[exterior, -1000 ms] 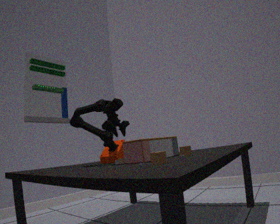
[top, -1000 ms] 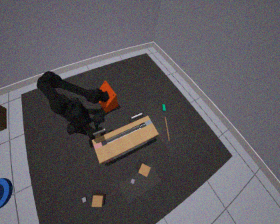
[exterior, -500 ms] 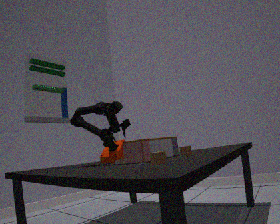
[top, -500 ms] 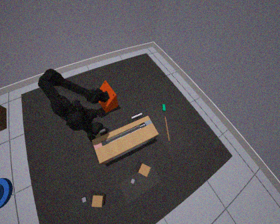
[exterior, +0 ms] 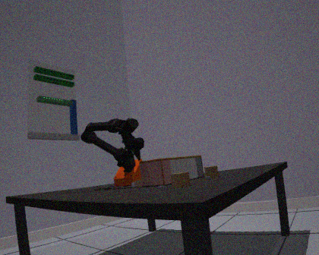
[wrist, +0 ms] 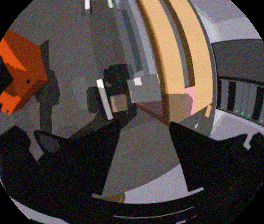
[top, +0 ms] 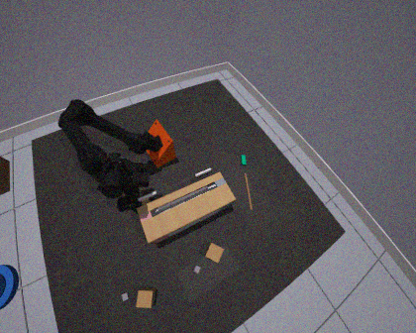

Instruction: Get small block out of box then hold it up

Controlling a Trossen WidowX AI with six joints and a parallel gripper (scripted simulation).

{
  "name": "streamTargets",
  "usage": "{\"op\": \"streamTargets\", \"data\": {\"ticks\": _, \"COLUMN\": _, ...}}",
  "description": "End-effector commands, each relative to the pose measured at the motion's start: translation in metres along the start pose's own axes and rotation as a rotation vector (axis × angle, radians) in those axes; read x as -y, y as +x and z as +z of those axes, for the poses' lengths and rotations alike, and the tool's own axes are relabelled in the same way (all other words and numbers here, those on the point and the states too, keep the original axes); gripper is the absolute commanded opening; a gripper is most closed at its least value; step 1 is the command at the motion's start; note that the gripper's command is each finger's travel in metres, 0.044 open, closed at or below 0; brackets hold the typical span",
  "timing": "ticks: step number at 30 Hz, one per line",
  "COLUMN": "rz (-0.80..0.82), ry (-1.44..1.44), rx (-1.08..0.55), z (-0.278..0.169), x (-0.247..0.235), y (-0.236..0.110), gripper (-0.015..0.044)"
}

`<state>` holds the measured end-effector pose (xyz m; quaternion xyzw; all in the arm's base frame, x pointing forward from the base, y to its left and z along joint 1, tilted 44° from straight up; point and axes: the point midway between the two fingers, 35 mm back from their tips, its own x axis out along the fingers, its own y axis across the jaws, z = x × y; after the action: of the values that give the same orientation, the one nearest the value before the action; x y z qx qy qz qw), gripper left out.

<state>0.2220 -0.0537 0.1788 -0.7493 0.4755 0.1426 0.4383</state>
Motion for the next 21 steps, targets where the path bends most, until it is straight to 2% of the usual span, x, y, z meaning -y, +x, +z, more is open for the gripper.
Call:
{"op": "streamTargets", "data": {"ticks": 1, "rz": 0.028, "ry": 0.924, "rx": -0.004, "z": 0.002, "x": -0.015, "y": 0.02, "gripper": 0.0285}}
{"op": "streamTargets", "data": {"ticks": 21, "rz": 0.015, "ry": 2.129, "rx": -0.01, "z": -0.001, "x": -0.021, "y": 0.036, "gripper": 0.0285}}
